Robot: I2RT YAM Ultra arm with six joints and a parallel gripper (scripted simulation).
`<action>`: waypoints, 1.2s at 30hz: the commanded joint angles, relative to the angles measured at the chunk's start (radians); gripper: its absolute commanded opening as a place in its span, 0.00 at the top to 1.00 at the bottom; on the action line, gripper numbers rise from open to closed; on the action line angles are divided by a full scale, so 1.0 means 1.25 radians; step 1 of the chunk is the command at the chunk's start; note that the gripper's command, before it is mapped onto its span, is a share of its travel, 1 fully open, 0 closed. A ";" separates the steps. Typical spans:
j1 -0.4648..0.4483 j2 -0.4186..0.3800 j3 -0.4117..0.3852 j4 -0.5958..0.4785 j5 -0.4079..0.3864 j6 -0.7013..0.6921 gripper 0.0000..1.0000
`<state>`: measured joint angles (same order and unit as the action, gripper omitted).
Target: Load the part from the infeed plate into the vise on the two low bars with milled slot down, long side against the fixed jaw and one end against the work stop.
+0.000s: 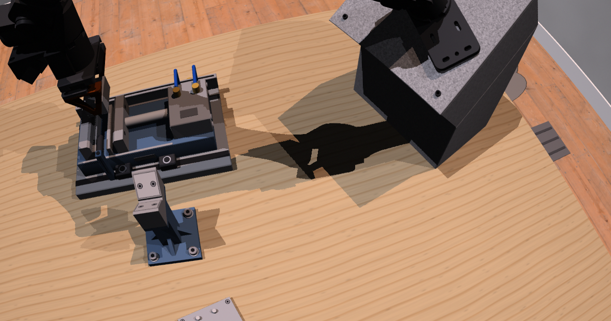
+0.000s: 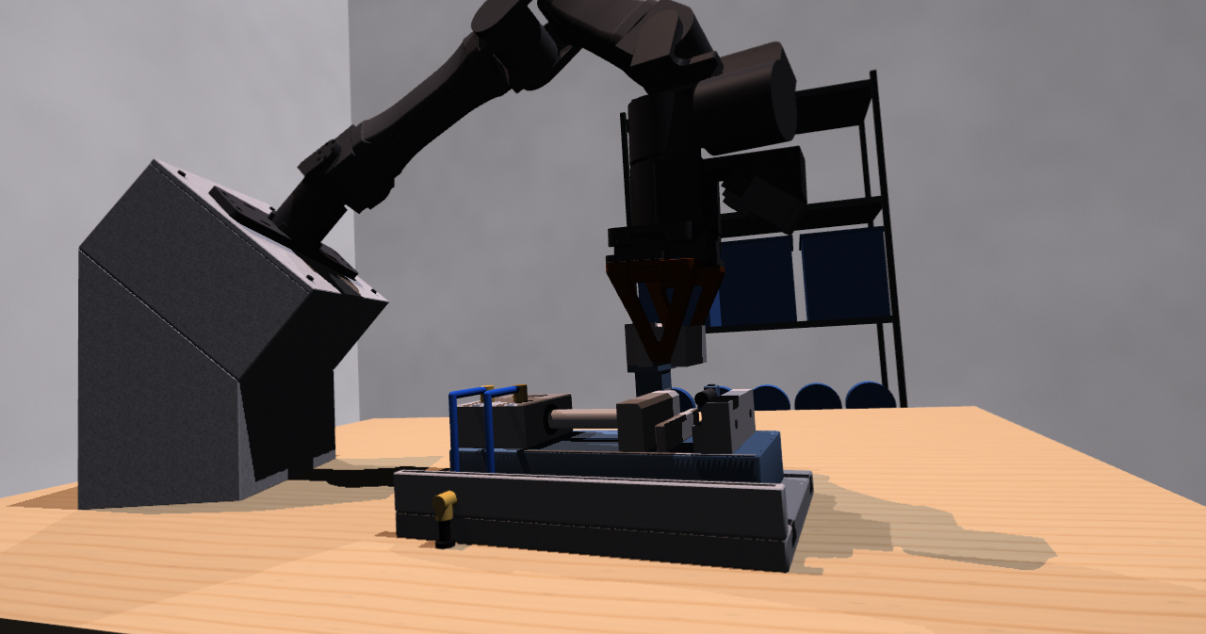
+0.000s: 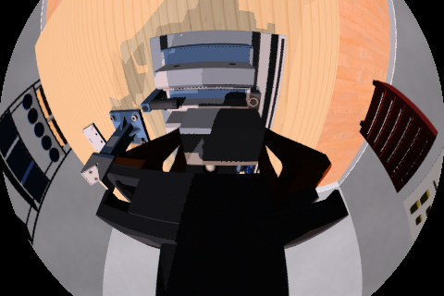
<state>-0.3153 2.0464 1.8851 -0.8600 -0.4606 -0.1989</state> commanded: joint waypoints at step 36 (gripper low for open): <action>-0.011 -0.032 0.053 -0.021 0.004 -0.008 1.00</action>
<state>-0.3157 2.0438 1.9167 -0.8791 -0.4606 -0.2031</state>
